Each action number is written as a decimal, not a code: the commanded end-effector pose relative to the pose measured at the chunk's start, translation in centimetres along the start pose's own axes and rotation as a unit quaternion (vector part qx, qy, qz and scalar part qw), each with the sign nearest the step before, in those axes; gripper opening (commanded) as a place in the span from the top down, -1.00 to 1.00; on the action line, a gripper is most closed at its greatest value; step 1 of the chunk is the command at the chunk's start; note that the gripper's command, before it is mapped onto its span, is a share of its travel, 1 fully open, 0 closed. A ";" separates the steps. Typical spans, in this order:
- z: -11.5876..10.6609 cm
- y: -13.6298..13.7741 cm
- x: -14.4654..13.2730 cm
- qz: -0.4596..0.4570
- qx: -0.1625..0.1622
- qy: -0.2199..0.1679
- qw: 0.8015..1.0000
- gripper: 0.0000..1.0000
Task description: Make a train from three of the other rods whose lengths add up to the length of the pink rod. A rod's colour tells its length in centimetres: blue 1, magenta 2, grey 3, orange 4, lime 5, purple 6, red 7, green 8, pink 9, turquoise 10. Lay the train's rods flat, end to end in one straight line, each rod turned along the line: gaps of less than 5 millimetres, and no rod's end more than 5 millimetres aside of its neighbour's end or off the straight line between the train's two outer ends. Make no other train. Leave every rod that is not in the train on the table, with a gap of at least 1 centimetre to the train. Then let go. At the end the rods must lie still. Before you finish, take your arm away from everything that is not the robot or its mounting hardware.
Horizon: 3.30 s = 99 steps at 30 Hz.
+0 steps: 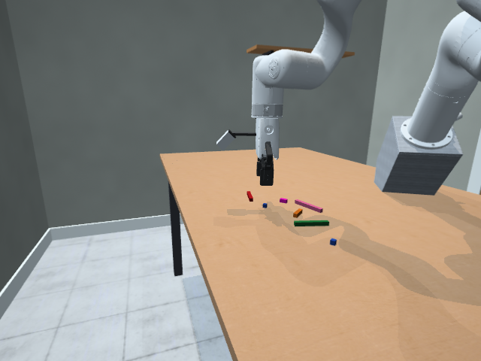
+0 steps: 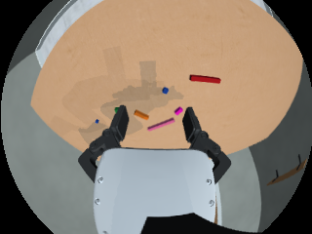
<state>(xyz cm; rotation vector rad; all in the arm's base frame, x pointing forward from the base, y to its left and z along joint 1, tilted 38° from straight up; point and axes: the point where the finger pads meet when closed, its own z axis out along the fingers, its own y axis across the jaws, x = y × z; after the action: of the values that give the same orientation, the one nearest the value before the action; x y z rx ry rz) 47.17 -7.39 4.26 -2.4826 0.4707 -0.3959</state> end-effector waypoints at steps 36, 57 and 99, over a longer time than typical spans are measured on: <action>0.0 2.3 0.7 0.192 0.000 -0.002 0.981 0.51; 0.0 2.3 0.7 0.192 0.000 -0.002 0.981 0.51; 4.1 2.4 0.6 0.192 0.001 -0.006 0.981 0.51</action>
<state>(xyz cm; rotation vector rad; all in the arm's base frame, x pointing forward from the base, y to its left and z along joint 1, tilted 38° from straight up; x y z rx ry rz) 48.41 -7.61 0.03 -2.3182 0.9217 -0.2199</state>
